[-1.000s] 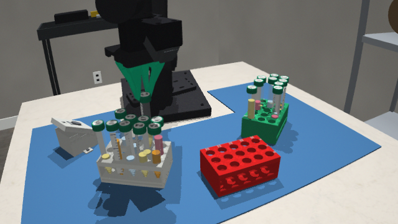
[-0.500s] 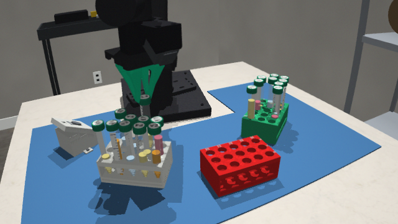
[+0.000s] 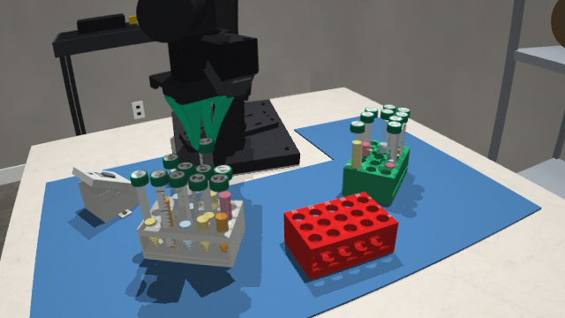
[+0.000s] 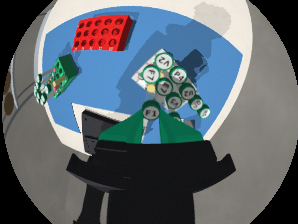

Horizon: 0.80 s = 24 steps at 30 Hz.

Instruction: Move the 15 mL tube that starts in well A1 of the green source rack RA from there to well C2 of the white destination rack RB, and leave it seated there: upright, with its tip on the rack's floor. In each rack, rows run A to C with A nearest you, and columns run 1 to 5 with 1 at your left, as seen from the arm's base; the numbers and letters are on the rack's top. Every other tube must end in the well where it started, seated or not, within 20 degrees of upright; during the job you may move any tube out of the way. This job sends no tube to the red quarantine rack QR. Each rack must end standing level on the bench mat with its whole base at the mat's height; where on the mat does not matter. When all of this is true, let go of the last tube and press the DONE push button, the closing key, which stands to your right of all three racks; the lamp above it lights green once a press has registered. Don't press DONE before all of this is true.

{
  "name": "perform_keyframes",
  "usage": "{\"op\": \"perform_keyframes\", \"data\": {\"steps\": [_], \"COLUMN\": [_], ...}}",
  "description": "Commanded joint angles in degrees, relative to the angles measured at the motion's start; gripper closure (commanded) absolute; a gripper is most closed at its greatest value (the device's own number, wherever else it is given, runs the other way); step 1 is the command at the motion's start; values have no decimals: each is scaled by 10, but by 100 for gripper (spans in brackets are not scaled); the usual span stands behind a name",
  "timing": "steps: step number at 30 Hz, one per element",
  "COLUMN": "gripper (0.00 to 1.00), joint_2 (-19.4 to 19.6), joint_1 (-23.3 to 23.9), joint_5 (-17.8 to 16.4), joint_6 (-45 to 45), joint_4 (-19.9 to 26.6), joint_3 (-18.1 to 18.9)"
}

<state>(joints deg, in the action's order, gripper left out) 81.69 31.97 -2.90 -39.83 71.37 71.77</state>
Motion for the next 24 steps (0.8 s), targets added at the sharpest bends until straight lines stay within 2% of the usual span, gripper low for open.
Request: {"op": "perform_keyframes", "data": {"steps": [1, 24], "gripper": [100, 100], "joint_2": [-4, -4], "joint_1": [1, 0], "joint_5": [0, 0], "joint_6": [0, 0], "joint_4": [-3, -25], "joint_3": [1, -21]}}
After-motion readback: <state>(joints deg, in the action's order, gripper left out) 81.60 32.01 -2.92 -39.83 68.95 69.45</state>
